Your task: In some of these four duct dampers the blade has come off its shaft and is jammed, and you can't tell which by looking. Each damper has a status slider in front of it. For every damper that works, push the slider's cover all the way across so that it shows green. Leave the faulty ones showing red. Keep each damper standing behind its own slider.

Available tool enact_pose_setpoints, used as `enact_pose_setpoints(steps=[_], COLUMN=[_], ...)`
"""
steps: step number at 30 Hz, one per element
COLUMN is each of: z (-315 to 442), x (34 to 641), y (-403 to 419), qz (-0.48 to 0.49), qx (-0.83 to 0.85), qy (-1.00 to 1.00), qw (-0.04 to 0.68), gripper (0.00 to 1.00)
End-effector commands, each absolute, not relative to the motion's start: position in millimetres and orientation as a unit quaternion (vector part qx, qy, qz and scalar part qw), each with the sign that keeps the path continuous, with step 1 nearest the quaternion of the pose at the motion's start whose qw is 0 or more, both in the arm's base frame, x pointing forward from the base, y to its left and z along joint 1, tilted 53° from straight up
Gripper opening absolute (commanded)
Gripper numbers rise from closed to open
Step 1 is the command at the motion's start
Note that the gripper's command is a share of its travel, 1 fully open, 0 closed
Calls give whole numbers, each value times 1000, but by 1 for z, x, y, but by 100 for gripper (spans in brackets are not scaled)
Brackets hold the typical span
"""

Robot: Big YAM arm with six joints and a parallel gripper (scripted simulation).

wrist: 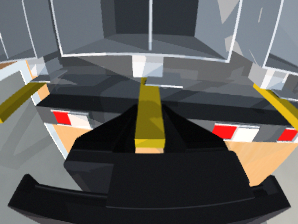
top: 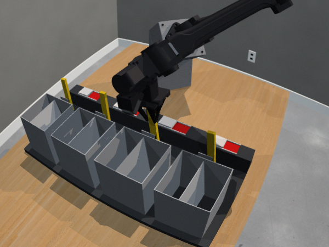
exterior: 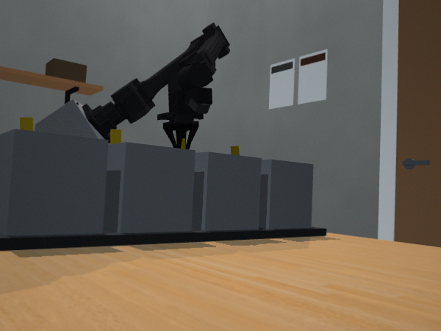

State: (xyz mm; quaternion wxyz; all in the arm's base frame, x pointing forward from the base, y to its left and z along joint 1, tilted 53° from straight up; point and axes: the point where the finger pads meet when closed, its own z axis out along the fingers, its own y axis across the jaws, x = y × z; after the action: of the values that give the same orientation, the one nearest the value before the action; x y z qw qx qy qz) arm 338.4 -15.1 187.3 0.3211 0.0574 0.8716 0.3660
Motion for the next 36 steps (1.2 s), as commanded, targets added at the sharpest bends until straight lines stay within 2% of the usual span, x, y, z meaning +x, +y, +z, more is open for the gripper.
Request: enact_pose_setpoints(steps=[1,32,36], z=[190,193,193], x=[337,336,336], y=[-8,-5,-5], qz=[356,336,336], qx=[60,70,70], qy=[875,883,883], qw=[324,320,320], gripper=[17,17,25])
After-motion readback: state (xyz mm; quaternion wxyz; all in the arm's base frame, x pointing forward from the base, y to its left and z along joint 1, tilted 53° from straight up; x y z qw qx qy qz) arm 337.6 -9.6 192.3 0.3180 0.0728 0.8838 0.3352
